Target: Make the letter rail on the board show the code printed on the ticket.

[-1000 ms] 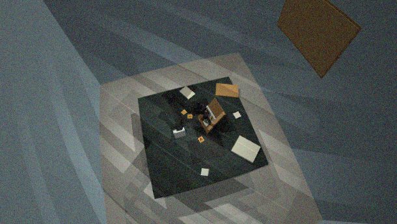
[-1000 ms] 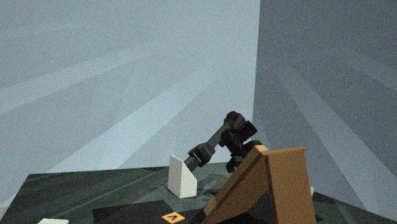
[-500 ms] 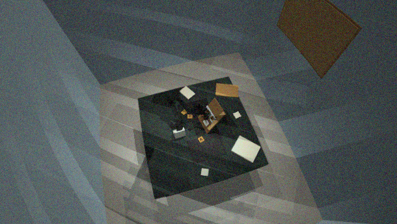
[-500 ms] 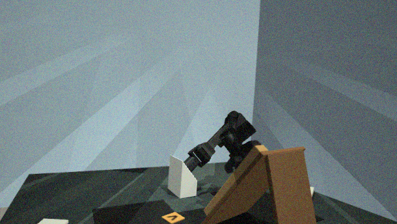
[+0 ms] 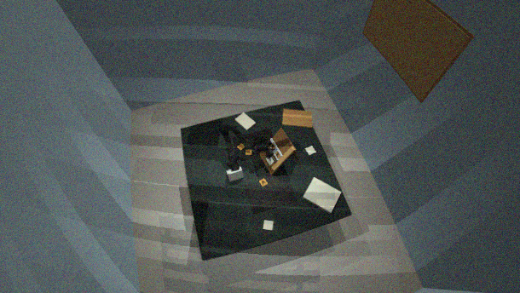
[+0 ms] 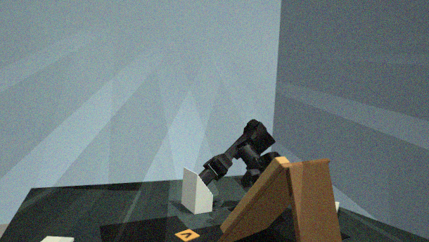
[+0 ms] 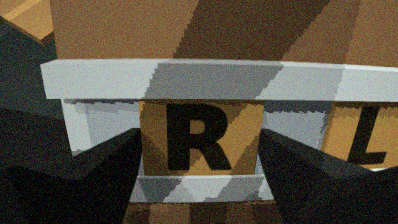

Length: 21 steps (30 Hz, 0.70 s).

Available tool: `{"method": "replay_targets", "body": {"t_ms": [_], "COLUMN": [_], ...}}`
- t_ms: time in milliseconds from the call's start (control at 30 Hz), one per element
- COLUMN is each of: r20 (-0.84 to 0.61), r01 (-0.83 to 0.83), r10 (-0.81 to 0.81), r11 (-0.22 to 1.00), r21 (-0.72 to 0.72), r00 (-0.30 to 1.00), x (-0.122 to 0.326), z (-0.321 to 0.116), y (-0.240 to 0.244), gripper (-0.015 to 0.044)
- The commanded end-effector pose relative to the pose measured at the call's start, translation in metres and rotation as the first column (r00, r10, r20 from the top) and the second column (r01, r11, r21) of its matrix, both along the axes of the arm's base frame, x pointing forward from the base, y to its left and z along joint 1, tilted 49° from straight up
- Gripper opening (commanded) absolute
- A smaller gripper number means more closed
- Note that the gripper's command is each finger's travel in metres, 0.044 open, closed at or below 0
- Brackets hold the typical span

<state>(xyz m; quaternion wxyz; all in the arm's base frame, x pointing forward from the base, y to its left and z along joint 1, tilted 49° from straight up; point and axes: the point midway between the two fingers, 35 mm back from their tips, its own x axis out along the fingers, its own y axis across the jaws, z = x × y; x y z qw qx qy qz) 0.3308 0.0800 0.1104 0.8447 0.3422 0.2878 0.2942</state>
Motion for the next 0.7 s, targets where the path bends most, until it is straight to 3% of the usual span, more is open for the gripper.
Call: {"method": "replay_targets", "body": {"t_ms": [0,667], "r20": [0.005,0.005], "r01": [-0.003,-0.003], "r10": [0.003,0.003], "r11": [1.000,1.000], "r21": [-0.003,-0.003], "r00": [1.000,1.000], "x": [0.0008,0.0041], "z": [-0.0015,-0.0088], "y": [-0.0014,-0.0075], "gripper": [0.0000,0.0000]}}
